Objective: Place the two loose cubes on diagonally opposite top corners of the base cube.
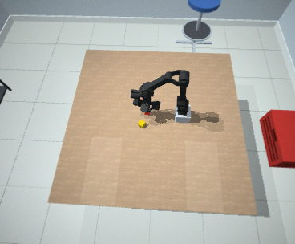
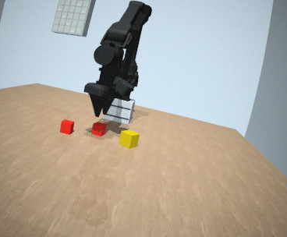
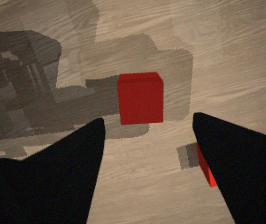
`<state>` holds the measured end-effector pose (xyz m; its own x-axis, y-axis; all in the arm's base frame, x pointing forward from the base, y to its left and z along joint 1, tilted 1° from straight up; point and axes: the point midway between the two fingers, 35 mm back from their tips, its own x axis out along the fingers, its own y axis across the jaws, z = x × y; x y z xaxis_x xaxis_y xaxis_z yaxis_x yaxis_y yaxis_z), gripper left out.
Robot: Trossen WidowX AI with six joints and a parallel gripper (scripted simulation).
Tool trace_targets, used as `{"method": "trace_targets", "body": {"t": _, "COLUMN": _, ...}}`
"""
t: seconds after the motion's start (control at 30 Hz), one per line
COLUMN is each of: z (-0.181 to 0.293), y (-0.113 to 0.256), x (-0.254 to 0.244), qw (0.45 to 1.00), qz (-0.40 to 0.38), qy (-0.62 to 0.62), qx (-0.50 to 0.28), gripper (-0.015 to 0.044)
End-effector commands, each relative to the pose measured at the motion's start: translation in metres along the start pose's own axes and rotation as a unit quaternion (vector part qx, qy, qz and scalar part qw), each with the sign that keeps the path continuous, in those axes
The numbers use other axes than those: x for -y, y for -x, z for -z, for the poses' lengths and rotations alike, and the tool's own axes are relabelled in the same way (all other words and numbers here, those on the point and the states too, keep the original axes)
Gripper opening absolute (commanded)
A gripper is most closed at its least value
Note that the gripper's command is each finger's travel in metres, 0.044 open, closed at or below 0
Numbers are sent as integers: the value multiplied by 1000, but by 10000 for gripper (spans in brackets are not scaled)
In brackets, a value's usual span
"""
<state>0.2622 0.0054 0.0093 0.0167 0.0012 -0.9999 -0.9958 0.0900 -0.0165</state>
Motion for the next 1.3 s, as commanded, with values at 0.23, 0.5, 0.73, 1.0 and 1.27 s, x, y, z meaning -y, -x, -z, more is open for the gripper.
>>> {"method": "trace_targets", "body": {"t": 0.23, "z": -1, "y": -19, "x": -2, "qw": 1000, "qz": -4, "qy": -2, "qx": 2, "gripper": 265}}
{"method": "trace_targets", "body": {"t": 0.5, "z": -1, "y": -33, "x": -2, "qw": 1000, "qz": -4, "qy": -2, "qx": 2, "gripper": 265}}
{"method": "trace_targets", "body": {"t": 0.73, "z": -1, "y": -44, "x": -3, "qw": 1000, "qz": -4, "qy": -2, "qx": 2, "gripper": 265}}
{"method": "trace_targets", "body": {"t": 1.0, "z": -1, "y": -45, "x": -3, "qw": 1000, "qz": -4, "qy": -2, "qx": 2, "gripper": 107}}
{"method": "trace_targets", "body": {"t": 1.27, "z": -1, "y": -35, "x": -1, "qw": 1000, "qz": -4, "qy": -2, "qx": 2, "gripper": 105}}
